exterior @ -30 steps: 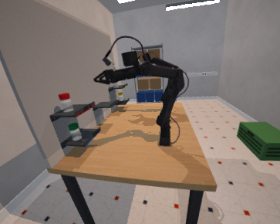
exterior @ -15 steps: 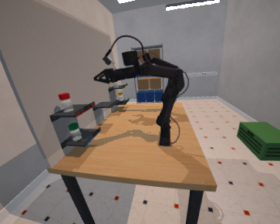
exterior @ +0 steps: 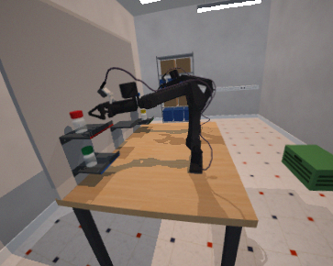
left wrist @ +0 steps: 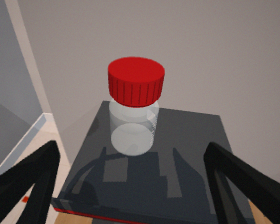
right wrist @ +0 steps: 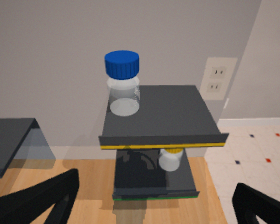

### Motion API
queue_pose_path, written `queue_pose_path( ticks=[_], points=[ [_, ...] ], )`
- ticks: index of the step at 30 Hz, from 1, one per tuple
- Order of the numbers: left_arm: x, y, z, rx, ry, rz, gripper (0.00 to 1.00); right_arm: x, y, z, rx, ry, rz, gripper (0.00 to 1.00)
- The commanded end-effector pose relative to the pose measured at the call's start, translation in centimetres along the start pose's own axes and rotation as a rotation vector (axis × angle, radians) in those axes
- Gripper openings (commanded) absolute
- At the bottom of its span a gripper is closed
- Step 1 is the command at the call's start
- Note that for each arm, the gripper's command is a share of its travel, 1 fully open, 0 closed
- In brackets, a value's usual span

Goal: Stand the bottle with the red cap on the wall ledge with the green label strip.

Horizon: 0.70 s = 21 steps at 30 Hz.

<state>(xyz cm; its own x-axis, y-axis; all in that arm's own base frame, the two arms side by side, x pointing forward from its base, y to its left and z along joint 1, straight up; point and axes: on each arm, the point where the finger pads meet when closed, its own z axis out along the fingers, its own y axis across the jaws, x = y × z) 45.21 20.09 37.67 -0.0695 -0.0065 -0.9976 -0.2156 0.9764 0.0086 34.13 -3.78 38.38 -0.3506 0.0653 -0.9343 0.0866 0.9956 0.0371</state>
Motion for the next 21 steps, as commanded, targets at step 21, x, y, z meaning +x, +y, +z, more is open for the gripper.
queue_pose_path(
  ticks=[21],
  points=[
    [-1.2,-0.4,4.5,0.008,-0.106,-0.004,0.94,12.0,-6.5,4.6,0.059,-0.023,0.018,1.0]
  ],
)
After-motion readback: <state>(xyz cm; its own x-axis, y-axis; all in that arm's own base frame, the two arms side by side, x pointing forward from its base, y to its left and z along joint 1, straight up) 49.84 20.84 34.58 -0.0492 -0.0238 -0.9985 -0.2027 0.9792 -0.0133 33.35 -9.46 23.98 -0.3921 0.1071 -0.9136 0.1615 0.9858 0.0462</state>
